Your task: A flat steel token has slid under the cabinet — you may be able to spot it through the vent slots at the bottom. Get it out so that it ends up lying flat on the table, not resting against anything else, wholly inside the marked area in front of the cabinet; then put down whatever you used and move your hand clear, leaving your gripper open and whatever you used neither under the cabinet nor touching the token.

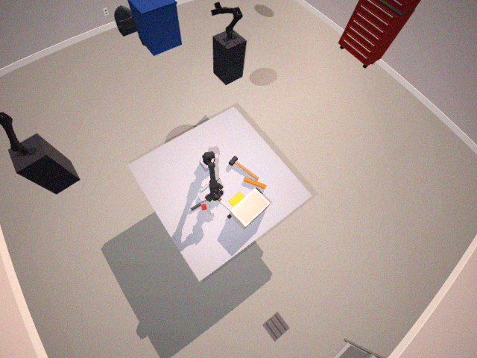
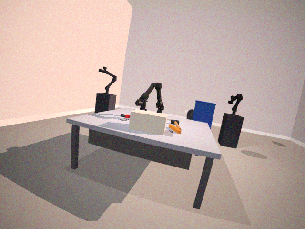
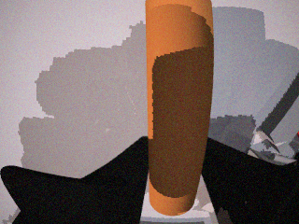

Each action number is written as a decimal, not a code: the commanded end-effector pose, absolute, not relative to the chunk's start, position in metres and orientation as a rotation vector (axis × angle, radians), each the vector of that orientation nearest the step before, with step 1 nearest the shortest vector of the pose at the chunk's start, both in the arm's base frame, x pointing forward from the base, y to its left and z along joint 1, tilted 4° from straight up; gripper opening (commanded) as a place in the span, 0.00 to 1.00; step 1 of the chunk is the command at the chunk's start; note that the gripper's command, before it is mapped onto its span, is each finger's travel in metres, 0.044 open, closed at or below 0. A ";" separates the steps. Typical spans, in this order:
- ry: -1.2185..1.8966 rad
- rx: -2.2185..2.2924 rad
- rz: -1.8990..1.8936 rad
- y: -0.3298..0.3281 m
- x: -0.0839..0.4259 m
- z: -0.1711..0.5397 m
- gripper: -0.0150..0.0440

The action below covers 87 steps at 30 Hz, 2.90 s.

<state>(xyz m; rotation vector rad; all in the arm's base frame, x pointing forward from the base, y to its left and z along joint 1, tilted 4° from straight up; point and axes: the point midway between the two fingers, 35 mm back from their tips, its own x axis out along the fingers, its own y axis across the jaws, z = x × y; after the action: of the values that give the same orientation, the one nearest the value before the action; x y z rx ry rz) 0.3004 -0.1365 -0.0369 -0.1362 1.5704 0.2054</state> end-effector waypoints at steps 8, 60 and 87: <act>1.568 -0.136 0.204 -0.133 0.316 -0.037 0.25; 1.564 -0.136 0.205 -0.120 0.373 -0.035 0.25; 1.561 -0.136 0.205 -0.113 0.399 -0.034 0.25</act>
<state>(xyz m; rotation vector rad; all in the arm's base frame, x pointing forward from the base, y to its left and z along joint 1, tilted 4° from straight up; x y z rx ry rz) 0.3942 -0.1144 -0.0340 -0.1365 1.5640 0.2079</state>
